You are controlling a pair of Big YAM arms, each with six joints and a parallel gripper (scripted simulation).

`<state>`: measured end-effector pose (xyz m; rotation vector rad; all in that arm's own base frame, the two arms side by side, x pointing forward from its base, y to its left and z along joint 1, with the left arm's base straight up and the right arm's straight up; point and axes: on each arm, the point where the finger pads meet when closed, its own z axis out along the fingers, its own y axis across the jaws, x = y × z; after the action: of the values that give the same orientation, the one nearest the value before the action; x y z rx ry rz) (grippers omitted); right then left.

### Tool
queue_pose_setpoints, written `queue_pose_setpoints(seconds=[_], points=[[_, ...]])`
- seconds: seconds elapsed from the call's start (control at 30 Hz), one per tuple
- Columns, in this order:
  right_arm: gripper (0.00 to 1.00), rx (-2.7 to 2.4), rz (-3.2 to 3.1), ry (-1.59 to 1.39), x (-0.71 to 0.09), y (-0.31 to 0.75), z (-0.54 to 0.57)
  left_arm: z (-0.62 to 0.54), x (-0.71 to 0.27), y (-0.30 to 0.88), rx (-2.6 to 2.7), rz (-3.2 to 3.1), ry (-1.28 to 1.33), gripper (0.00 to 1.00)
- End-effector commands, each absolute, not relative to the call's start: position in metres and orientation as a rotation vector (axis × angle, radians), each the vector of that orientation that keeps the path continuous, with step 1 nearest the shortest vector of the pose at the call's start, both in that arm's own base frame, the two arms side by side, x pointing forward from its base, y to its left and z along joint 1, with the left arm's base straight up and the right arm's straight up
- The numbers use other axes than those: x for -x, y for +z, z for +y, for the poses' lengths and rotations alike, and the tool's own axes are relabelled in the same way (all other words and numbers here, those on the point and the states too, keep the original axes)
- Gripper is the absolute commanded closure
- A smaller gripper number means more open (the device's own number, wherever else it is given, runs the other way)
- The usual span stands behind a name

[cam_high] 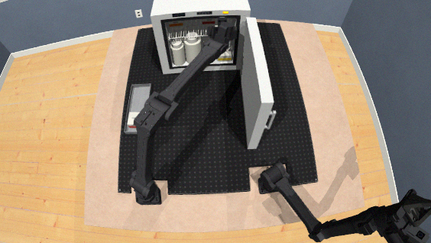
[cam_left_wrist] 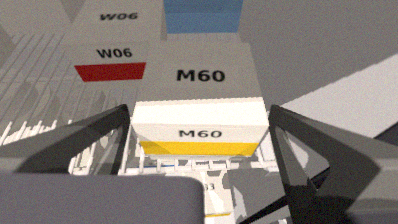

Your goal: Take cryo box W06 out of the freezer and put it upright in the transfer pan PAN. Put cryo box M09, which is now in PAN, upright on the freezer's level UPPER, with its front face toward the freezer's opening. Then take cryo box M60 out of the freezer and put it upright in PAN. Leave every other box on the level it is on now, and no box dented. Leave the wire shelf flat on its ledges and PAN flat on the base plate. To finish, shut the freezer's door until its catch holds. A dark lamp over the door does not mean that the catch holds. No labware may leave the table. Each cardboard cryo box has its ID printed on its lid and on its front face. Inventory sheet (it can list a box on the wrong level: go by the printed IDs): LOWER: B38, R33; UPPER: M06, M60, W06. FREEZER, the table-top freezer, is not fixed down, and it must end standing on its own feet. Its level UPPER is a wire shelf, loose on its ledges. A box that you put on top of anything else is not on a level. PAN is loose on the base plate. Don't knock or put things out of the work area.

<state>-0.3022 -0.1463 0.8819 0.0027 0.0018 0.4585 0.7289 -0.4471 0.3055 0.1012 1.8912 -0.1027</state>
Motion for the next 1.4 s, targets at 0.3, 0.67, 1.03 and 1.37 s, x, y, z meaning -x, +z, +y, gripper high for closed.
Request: queue_pose_setpoints(seconds=[0.3,0.67,1.03,1.37], points=[[1.0,0.007,0.031,0.448,0.289,0.885,-0.139,-0.453,-0.733,0.291,-0.132,1.915,-0.08,0.23],[1.0,0.007,0.031,0.448,0.289,0.885,-0.139,-0.453,-0.733,0.291,-0.132,1.915,-0.079,0.23],[1.0,0.007,0.031,0.448,0.289,0.885,-0.139,-0.453,-0.733,0.291,-0.132,1.915,-0.079,0.23],[1.0,0.007,0.031,0.448,0.289,0.885,-0.139,-0.455,-0.738,0.326,-0.114,1.873,-0.107,0.23]])
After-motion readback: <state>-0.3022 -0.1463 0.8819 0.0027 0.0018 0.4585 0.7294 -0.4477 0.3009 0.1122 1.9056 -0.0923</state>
